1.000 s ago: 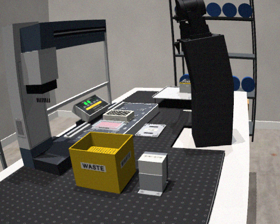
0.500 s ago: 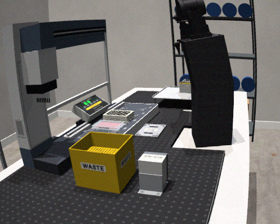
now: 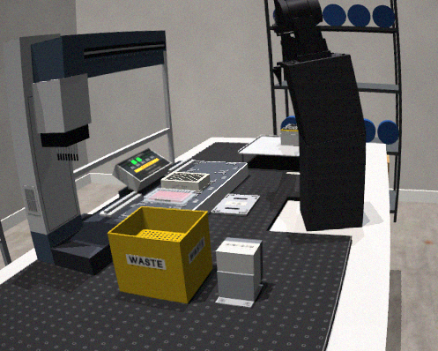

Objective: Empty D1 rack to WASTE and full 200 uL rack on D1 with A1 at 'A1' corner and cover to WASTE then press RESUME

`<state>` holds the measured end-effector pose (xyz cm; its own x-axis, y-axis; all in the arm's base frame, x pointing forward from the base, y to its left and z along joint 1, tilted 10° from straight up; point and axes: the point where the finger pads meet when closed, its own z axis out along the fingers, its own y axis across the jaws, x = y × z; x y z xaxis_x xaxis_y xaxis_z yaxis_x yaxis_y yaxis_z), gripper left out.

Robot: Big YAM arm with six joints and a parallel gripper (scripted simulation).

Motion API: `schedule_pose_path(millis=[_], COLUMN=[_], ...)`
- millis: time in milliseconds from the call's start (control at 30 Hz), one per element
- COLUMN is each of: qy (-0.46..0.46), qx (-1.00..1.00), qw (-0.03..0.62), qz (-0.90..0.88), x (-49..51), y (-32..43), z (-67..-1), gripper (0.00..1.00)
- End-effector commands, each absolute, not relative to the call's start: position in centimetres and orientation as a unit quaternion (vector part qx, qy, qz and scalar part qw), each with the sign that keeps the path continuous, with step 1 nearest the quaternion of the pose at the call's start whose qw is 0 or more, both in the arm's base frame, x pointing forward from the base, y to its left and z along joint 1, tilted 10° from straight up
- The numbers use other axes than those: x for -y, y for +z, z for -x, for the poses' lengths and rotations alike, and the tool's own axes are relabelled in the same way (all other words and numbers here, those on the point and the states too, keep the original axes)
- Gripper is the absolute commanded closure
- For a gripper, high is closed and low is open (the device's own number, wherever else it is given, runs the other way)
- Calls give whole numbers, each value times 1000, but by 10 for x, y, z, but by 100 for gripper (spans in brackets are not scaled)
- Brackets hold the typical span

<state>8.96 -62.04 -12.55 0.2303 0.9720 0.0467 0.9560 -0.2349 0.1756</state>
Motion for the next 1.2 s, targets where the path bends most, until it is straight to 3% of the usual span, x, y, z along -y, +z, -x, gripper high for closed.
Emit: schedule_pose_path(millis=[0, 1167], qy=[80, 67], qx=[-622, -620], qw=[42, 63], qz=[-778, -779], x=[616, 635], y=[-142, -156], z=[-91, -104], gripper=[0, 0])
